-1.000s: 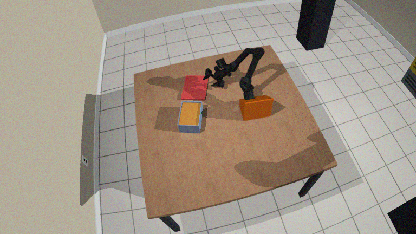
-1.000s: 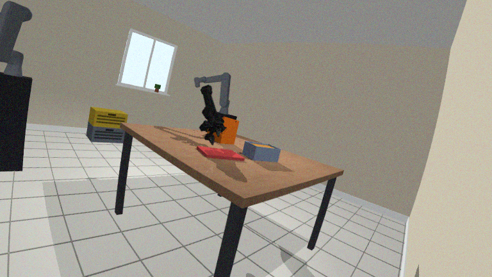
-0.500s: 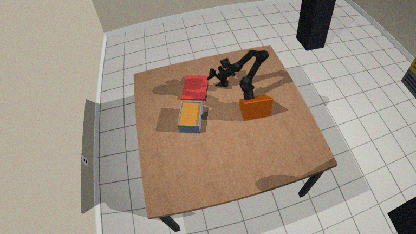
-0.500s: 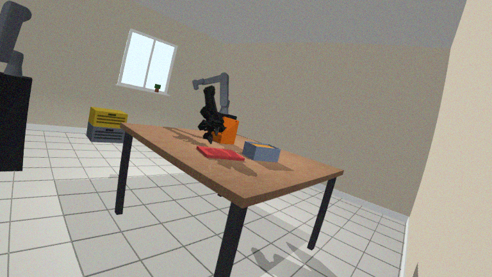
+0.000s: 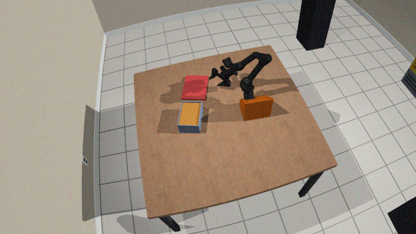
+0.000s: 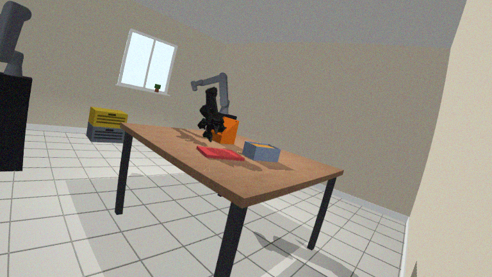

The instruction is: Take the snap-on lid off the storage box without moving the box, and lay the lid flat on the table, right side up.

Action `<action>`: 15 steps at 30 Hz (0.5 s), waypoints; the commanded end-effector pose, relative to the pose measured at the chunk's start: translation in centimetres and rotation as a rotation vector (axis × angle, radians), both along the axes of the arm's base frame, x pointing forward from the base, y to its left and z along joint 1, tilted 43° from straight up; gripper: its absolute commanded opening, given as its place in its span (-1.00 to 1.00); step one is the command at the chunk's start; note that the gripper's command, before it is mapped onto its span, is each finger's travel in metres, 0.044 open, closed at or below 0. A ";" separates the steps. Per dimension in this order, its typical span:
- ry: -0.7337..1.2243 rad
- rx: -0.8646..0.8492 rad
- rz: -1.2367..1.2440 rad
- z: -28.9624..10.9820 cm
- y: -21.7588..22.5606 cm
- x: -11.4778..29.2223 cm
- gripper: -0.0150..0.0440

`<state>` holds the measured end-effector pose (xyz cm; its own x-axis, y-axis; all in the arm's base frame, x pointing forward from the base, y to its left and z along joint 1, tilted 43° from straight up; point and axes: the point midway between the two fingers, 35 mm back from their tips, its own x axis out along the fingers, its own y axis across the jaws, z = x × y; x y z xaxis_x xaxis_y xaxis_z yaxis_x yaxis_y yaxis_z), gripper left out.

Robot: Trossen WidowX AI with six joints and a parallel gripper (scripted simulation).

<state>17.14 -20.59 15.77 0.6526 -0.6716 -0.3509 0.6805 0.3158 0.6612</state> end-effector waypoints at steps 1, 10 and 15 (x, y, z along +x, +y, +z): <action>-0.008 -0.009 -0.003 0.9 0.4 -0.1 1.00; -0.009 -0.008 -0.003 2.1 1.8 -0.6 1.00; -0.009 -0.008 -0.003 2.7 2.5 -0.8 1.00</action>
